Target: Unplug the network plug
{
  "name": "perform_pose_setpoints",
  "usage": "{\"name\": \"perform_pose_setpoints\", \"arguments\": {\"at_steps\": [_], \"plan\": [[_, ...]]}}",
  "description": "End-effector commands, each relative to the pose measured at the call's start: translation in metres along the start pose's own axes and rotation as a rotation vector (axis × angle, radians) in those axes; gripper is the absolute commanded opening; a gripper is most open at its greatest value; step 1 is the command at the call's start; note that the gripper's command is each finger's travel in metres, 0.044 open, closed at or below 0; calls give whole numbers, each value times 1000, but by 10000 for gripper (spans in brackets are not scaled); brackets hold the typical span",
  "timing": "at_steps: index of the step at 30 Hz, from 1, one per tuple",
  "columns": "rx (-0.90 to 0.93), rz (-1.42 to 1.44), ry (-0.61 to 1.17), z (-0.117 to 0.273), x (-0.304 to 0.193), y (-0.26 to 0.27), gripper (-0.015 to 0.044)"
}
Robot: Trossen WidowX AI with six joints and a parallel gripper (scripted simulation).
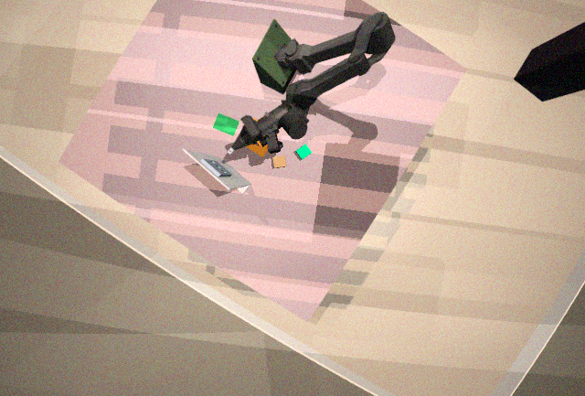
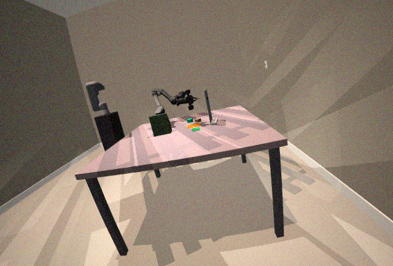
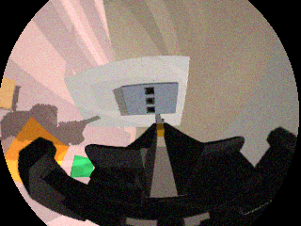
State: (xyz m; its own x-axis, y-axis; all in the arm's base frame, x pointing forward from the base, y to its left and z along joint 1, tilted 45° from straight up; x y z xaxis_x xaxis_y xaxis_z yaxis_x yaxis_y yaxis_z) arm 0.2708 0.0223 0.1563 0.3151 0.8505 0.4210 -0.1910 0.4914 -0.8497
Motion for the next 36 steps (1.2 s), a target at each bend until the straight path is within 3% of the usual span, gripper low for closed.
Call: {"name": "perform_pose_setpoints", "arguments": {"at_steps": [1, 17, 36], "plan": [[-2, 3, -6, 4, -3, -11, 0], [12, 15, -12, 17, -18, -38, 0], [427, 260, -279, -3, -37, 19, 0]]}}
Point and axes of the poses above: the point midway between the two fingers, 35 mm back from their tips, its own z axis back along the fingers, its own y axis across the jaws, x = y × z, the point moved 9 cm from there along z, back along the fingers, and after that the axes turned 15 degrees about z, right-handed, at the moved point
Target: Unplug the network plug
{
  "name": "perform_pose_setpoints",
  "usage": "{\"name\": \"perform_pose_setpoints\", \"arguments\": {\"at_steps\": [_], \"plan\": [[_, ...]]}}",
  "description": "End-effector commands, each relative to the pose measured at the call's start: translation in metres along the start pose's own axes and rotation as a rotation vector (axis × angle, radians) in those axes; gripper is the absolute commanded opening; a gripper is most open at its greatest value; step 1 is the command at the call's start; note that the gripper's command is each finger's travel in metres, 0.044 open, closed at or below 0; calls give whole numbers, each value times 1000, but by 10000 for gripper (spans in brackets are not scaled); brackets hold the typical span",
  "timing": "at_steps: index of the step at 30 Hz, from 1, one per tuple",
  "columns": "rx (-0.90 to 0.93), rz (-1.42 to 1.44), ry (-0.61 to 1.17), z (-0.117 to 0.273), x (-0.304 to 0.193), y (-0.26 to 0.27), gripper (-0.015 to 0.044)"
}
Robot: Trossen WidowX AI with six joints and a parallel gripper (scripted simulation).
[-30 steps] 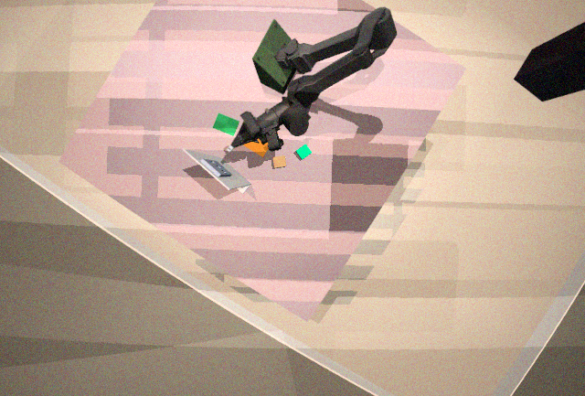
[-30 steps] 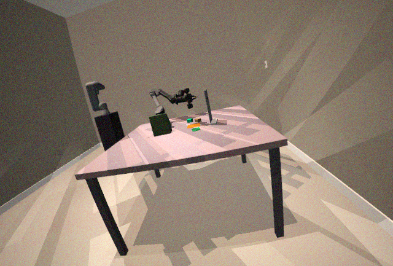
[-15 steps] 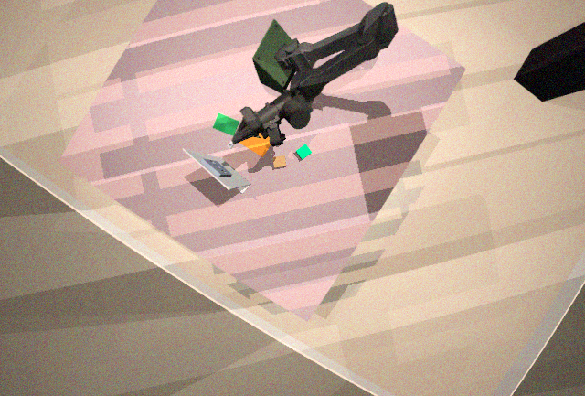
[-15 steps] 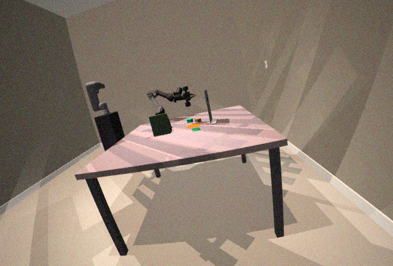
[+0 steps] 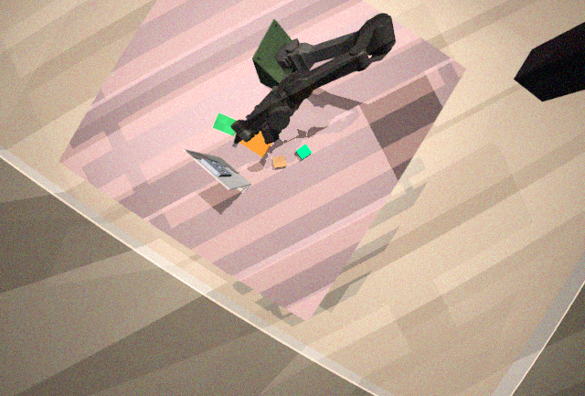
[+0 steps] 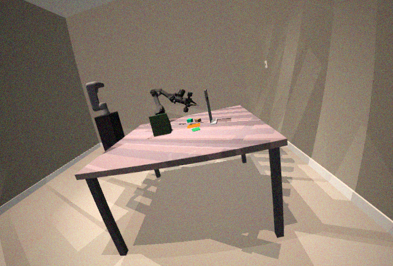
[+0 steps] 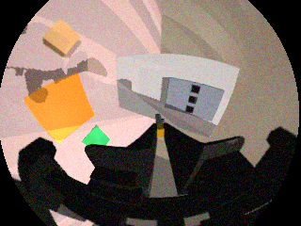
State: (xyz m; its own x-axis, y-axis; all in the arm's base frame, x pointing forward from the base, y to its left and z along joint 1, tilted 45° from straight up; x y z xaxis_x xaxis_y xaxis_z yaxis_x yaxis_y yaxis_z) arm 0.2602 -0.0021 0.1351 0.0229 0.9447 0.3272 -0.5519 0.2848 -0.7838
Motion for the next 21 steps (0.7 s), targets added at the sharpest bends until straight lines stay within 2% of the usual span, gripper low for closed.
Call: {"name": "perform_pose_setpoints", "arguments": {"at_steps": [1, 21], "plan": [[86, 40, -71, -6, -3, 13, 0], [339, 126, -499, -16, -13, 66, 0]]}}
Point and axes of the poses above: the point midway between the two fingers, 35 mm back from their tips, its own z axis back along the fingers, its own y axis across the jaws, x = y × z, the point moved 9 cm from there along z, back along the fingers, and after that the axes turned 15 degrees about z, right-handed, at the moved point
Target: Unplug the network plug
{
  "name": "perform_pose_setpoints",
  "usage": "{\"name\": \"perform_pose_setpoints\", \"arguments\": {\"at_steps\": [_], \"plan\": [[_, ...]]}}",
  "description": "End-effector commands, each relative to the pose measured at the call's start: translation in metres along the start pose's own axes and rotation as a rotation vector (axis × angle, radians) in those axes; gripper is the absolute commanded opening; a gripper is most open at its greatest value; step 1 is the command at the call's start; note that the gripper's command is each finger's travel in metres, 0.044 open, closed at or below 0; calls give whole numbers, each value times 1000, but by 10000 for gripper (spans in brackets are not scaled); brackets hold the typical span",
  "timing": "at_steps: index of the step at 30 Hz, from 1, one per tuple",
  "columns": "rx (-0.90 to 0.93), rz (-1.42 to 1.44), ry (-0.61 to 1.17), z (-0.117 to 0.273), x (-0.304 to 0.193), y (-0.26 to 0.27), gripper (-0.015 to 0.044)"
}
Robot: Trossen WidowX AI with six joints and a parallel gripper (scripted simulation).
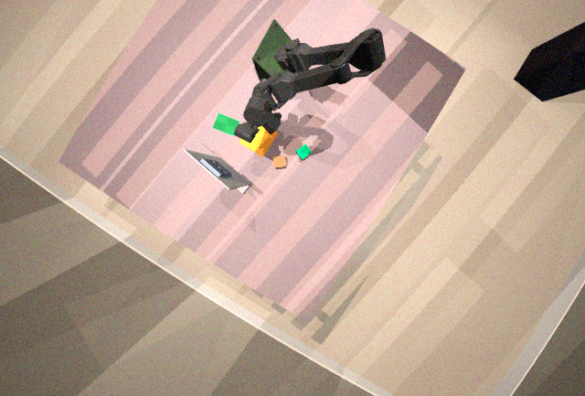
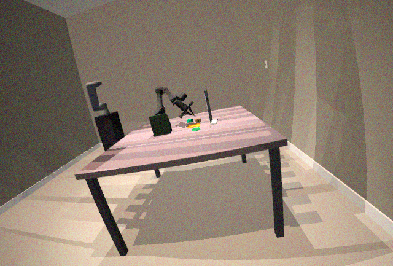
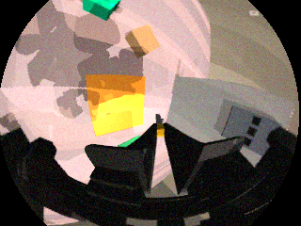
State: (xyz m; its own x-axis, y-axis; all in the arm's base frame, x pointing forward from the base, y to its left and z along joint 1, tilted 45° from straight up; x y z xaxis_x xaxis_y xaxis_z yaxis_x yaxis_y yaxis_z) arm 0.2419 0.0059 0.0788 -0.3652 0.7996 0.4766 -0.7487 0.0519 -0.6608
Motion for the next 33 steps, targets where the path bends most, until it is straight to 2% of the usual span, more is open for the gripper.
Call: {"name": "perform_pose_setpoints", "arguments": {"at_steps": [1, 33], "plan": [[32, 7, -96, -3, -1, 11, 0], [42, 11, -129, -26, 3, 29, 0]]}}
Point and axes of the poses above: the point midway between the two fingers, 35 mm back from their tips, its own z axis back along the fingers, its own y axis across the jaws, x = y × z, the point moved 9 cm from there along z, back along the fingers, and after that the axes turned 15 degrees about z, right-handed, at the moved point
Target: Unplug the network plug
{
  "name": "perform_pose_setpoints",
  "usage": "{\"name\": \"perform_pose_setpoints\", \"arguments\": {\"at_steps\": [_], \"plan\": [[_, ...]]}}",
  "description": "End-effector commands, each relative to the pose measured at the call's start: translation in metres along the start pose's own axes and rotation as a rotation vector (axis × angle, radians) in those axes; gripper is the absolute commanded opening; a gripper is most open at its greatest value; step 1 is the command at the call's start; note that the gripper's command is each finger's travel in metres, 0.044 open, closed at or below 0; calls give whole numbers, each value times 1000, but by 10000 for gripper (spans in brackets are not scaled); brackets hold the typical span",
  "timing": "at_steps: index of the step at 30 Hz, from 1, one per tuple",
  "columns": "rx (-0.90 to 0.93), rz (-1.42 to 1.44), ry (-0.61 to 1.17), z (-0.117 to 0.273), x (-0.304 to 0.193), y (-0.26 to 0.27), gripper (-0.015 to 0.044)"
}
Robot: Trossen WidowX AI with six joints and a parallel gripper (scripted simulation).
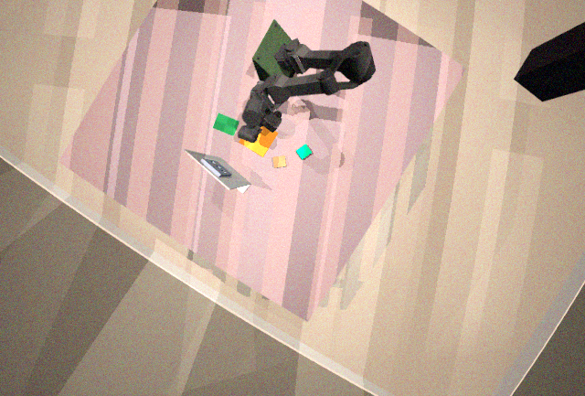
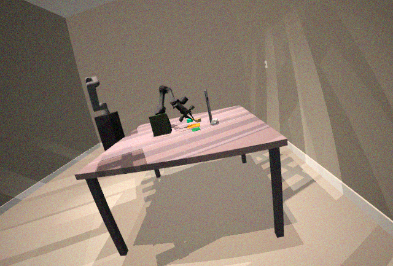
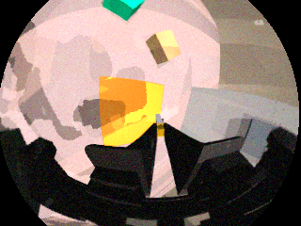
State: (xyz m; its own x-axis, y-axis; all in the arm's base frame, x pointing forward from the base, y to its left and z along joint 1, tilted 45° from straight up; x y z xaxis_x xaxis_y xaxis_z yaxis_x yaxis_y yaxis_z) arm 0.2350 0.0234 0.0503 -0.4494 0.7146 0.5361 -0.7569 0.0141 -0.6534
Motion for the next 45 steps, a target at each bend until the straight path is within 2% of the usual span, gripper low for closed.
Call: {"name": "perform_pose_setpoints", "arguments": {"at_steps": [1, 45], "plan": [[8, -11, 2, -4, 0, 5, 0], [3, -15, -2, -31, 11, 25, 0]]}}
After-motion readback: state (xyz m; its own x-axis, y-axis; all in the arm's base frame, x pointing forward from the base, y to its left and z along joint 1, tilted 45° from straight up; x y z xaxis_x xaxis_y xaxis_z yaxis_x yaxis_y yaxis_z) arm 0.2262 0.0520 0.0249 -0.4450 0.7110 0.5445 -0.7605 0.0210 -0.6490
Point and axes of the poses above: the point midway between the two fingers, 35 mm back from their tips, its own z axis back along the fingers, its own y axis across the jaws, x = y × z, the point moved 9 cm from there along z, back along the fingers, and after that the axes turned 15 degrees about z, right-handed, at the moved point
